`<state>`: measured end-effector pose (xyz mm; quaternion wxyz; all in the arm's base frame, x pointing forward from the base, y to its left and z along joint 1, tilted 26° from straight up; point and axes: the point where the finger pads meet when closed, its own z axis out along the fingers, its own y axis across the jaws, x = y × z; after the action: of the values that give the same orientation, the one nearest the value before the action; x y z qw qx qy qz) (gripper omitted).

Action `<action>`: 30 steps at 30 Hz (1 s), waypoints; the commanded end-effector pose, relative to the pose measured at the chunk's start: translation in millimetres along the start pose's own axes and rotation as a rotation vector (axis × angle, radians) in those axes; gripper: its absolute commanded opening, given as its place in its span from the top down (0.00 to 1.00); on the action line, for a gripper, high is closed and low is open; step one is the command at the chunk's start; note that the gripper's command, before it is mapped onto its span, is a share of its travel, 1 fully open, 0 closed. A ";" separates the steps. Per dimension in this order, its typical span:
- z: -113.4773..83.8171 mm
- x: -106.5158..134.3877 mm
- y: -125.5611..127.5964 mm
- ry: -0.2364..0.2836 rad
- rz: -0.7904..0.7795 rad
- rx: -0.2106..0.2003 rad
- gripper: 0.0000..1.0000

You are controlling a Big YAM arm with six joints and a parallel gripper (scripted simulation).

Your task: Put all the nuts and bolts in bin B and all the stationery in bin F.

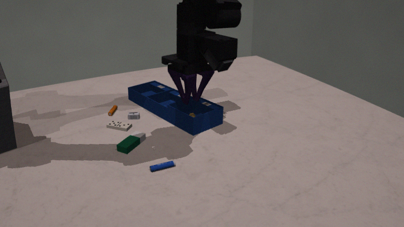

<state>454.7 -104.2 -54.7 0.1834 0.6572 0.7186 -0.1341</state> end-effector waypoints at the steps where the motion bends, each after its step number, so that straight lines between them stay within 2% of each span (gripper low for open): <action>1: -14.8 -3.4 6.5 -0.009 0.007 -0.024 0.74; 9: -16.7 -5.5 9.3 -0.010 0.009 -0.028 0.74; 12: -36.9 -2.9 16.8 -0.011 0.010 -0.044 0.74; 15: -40.8 -5.5 23.1 -0.013 0.015 -0.055 0.74; 17: -35.5 -19.6 20.2 -0.016 0.044 -0.043 0.74; 18: -28.5 -15.8 17.2 -0.013 0.033 -0.027 0.74; 19: -27.3 -5.6 12.6 -0.008 0.008 -0.028 0.74; 20: -19.5 -10.3 11.9 -0.008 0.021 -0.010 0.74; 30: -18.7 -9.2 11.8 -0.008 0.016 -0.013 0.74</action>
<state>453.6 -97.1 -36.1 0.1847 0.6566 0.7190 -0.1334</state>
